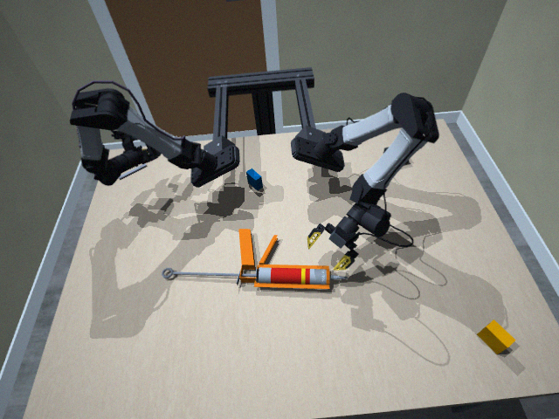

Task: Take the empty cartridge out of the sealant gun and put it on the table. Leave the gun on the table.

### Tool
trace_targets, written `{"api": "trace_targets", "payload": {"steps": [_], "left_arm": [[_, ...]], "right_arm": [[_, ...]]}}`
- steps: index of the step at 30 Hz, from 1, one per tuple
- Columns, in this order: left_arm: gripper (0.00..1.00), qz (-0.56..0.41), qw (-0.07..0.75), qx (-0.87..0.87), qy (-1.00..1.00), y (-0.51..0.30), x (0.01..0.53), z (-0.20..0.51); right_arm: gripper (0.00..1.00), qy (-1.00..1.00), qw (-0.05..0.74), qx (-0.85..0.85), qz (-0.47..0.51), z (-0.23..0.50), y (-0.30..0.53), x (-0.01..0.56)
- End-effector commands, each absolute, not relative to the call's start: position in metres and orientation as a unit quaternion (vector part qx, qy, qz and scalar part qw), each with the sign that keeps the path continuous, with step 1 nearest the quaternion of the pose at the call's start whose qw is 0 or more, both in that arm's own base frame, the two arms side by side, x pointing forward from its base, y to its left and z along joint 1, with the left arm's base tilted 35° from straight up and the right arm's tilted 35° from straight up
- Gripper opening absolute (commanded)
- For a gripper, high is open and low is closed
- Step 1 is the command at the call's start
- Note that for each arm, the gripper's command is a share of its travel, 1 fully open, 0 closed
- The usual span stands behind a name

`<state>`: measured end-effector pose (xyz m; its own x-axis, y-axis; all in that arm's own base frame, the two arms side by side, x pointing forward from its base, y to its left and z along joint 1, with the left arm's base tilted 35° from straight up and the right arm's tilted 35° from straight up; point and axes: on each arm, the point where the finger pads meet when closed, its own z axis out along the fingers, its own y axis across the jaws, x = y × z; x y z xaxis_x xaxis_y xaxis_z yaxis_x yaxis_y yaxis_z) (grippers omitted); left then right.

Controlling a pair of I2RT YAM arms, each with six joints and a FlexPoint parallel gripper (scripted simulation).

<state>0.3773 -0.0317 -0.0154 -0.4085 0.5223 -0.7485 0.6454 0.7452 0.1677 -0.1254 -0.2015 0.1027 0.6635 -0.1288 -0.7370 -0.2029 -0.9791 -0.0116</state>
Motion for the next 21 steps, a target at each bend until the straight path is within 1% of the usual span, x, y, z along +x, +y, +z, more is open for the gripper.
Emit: {"api": "trace_targets", "payload": {"steps": [1, 18, 20, 21], "left_arm": [[1.00, -0.072, 0.422, 0.353, 0.832, -0.0336, 0.3797, -0.0120], [1.00, -0.072, 0.422, 0.353, 0.832, -0.0336, 0.3797, -0.0120], [0.78, -0.076, 0.412, 0.343, 0.841, -0.0336, 0.3781, -0.0153], [0.75, -0.080, 0.406, 0.335, 0.847, -0.0345, 0.3779, -0.0184]], "right_arm": [[1.00, 0.096, 0.041, -0.910, 0.401, 0.1066, -0.2016, -0.1266], [1.00, 0.096, 0.041, -0.910, 0.401, 0.1066, -0.2016, -0.1266], [1.00, 0.087, 0.039, -0.915, 0.392, 0.1042, -0.2044, -0.1238], [1.00, 0.076, 0.038, -0.918, 0.387, 0.1035, -0.2053, -0.1213]]}}
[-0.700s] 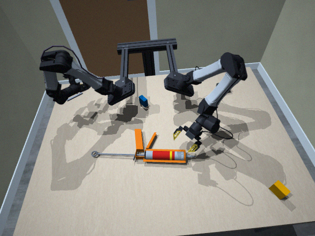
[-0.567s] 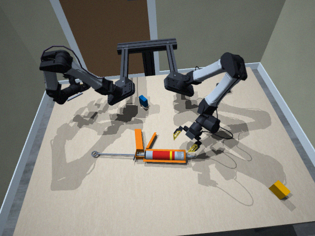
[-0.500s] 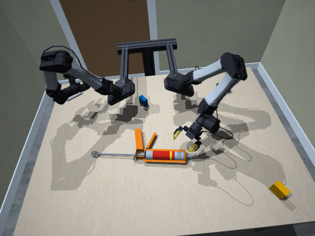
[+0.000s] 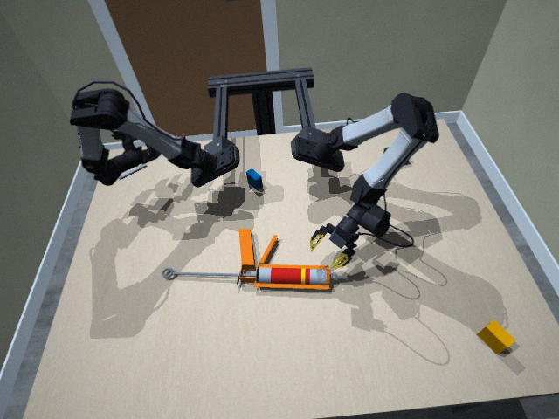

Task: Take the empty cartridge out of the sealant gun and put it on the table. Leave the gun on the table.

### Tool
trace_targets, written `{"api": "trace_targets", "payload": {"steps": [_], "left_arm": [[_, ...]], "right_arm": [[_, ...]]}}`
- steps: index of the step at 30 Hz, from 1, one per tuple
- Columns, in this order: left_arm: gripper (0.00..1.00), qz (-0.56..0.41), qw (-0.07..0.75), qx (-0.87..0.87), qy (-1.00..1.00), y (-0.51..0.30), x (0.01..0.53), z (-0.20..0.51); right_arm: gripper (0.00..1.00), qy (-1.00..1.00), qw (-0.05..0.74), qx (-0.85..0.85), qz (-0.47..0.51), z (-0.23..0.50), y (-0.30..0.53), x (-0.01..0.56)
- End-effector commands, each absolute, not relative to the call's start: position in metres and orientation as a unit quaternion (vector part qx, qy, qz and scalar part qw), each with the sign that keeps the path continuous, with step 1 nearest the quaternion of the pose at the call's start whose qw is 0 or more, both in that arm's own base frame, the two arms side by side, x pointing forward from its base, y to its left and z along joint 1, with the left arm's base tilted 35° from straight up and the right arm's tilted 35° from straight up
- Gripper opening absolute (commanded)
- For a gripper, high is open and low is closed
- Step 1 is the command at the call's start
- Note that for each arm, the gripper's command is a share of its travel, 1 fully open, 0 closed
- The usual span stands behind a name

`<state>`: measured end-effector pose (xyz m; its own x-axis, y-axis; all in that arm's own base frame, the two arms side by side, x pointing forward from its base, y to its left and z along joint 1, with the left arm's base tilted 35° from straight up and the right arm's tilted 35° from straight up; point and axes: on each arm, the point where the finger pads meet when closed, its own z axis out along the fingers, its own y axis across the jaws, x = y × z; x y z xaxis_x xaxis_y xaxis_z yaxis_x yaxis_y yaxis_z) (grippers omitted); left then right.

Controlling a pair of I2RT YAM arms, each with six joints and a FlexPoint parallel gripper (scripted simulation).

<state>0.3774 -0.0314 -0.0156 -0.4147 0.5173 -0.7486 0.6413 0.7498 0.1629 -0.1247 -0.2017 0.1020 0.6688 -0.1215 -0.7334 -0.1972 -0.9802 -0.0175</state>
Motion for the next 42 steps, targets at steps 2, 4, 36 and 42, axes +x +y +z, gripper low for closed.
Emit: {"api": "trace_targets", "payload": {"steps": [2, 4, 36, 42], "left_arm": [[0.75, -0.086, 0.396, 0.317, 0.858, -0.036, 0.378, -0.021], [0.75, -0.094, 0.383, 0.294, 0.871, -0.037, 0.380, -0.024], [0.75, -0.074, 0.222, -0.138, 0.962, -0.088, 0.429, -0.046], [0.75, -0.044, 0.202, -0.221, 0.953, -0.092, 0.427, -0.053]], "right_arm": [[1.00, 0.051, 0.041, -0.925, 0.374, 0.100, -0.207, -0.116], [1.00, 0.014, 0.043, -0.933, 0.358, 0.097, -0.210, -0.108], [1.00, -0.755, -0.049, -0.647, 0.090, 0.046, -0.202, 0.099], [1.00, -0.854, -0.087, -0.510, 0.053, 0.044, -0.184, 0.135]]}}
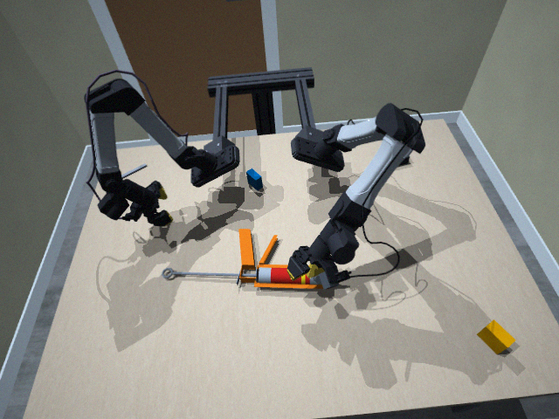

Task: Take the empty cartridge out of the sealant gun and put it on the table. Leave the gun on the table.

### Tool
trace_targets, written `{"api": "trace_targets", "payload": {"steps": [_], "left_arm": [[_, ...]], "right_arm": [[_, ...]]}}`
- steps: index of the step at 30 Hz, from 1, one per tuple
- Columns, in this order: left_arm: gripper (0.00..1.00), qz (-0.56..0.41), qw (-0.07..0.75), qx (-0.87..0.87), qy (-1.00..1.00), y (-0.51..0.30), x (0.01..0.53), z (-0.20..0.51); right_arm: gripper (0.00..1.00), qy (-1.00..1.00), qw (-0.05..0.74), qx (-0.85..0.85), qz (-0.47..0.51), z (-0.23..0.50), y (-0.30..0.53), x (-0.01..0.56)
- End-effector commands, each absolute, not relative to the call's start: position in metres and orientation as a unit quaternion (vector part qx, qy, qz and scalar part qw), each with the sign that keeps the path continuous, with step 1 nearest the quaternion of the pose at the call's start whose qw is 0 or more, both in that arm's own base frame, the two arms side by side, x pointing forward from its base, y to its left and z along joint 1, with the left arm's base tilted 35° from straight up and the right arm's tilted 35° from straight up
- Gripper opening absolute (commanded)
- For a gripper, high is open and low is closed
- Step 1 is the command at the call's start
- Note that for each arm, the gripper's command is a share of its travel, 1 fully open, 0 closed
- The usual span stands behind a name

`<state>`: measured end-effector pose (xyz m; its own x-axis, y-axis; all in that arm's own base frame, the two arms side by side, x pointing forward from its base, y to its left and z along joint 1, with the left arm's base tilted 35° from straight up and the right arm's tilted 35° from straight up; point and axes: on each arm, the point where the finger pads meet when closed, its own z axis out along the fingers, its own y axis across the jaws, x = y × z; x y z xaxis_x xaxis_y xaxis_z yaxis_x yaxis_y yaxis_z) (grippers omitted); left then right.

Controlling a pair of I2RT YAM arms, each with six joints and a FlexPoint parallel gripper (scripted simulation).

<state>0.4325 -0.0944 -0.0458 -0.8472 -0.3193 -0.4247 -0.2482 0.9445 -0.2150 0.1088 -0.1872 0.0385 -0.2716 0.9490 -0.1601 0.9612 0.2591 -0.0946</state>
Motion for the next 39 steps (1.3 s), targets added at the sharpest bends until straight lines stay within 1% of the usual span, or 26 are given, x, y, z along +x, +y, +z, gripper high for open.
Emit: {"api": "trace_targets", "payload": {"steps": [1, 3, 5, 12, 20, 22, 26, 35, 37, 39], "left_arm": [[0.75, -0.039, 0.199, -0.233, 0.951, -0.093, 0.427, -0.054], [0.75, -0.028, 0.196, -0.259, 0.946, -0.094, 0.426, -0.056], [0.75, -0.028, 0.196, -0.259, 0.946, -0.094, 0.426, -0.056], [0.75, 0.015, 0.191, -0.351, 0.917, -0.099, 0.422, -0.062], [0.75, 0.057, 0.204, -0.433, 0.876, -0.104, 0.419, -0.064], [0.75, 0.057, 0.204, -0.433, 0.876, -0.104, 0.419, -0.064], [0.75, 0.082, 0.214, -0.474, 0.850, -0.105, 0.415, -0.066], [0.75, 0.132, 0.232, -0.535, 0.801, -0.103, 0.402, -0.075], [0.75, 0.142, 0.237, -0.547, 0.790, -0.103, 0.399, -0.077], [0.75, 0.142, 0.237, -0.547, 0.790, -0.103, 0.399, -0.077]], "right_arm": [[1.00, 0.868, 0.093, 0.486, -0.048, 0.044, -0.180, 0.141], [1.00, 0.893, 0.107, 0.437, -0.038, 0.044, -0.173, 0.152], [1.00, 0.893, 0.107, 0.437, -0.038, 0.044, -0.173, 0.152], [1.00, 0.959, 0.162, 0.232, -0.003, 0.046, -0.139, 0.191], [1.00, 0.975, 0.221, 0.014, 0.022, 0.050, -0.097, 0.221], [1.00, 0.975, 0.221, 0.014, 0.022, 0.050, -0.097, 0.221], [1.00, 0.958, 0.260, -0.118, 0.031, 0.055, -0.070, 0.236], [1.00, 0.878, 0.326, -0.347, 0.042, 0.063, -0.016, 0.251], [1.00, 0.853, 0.340, -0.392, 0.043, 0.065, -0.004, 0.252], [1.00, 0.853, 0.340, -0.392, 0.043, 0.065, -0.004, 0.252]]}}
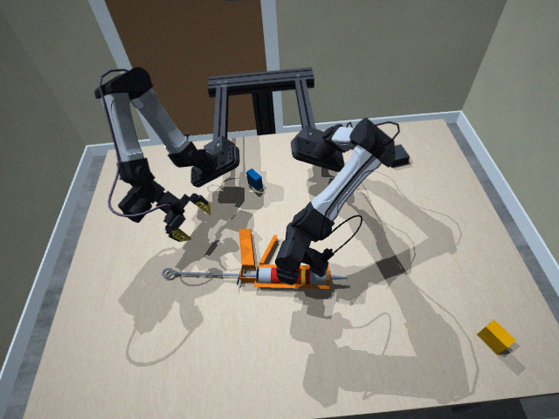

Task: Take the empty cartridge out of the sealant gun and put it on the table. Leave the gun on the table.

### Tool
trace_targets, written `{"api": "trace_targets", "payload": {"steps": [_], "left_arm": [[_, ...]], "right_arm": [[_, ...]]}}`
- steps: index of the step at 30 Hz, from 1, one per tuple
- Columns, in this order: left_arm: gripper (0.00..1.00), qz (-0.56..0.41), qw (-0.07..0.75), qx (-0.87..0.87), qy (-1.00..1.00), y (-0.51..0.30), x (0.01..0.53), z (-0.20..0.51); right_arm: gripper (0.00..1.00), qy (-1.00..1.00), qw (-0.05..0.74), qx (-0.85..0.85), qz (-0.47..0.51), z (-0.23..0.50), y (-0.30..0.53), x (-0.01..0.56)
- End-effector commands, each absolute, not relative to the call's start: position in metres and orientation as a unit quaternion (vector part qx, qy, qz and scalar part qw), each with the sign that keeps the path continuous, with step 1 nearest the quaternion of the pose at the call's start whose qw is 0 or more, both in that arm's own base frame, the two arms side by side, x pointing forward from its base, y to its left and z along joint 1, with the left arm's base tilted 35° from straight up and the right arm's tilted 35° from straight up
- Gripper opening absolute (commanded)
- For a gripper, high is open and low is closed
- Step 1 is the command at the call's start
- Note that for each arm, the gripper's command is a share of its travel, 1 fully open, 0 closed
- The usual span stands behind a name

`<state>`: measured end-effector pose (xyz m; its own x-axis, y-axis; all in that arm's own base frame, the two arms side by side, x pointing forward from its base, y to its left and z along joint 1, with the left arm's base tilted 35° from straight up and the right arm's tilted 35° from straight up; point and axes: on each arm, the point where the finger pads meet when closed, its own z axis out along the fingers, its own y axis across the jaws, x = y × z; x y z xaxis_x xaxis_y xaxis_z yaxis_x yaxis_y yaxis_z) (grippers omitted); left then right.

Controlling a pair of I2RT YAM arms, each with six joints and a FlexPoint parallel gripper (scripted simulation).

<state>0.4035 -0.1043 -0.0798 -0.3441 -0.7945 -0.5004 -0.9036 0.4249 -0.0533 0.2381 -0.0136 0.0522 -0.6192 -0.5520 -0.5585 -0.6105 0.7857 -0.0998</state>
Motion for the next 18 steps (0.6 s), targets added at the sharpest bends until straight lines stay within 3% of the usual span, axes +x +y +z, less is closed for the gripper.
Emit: {"api": "trace_targets", "payload": {"steps": [1, 7, 18], "left_arm": [[0.75, 0.148, 0.239, -0.555, 0.783, -0.100, 0.398, -0.078], [0.75, 0.168, 0.251, -0.617, 0.726, -0.083, 0.394, -0.091], [0.75, 0.165, 0.252, -0.613, 0.730, -0.083, 0.397, -0.099]], "right_arm": [[1.00, 0.840, 0.348, -0.414, 0.042, 0.067, 0.001, 0.254], [1.00, 0.733, 0.393, -0.554, 0.045, 0.073, 0.045, 0.249], [1.00, 0.736, 0.389, -0.551, 0.066, 0.065, 0.048, 0.247]]}}
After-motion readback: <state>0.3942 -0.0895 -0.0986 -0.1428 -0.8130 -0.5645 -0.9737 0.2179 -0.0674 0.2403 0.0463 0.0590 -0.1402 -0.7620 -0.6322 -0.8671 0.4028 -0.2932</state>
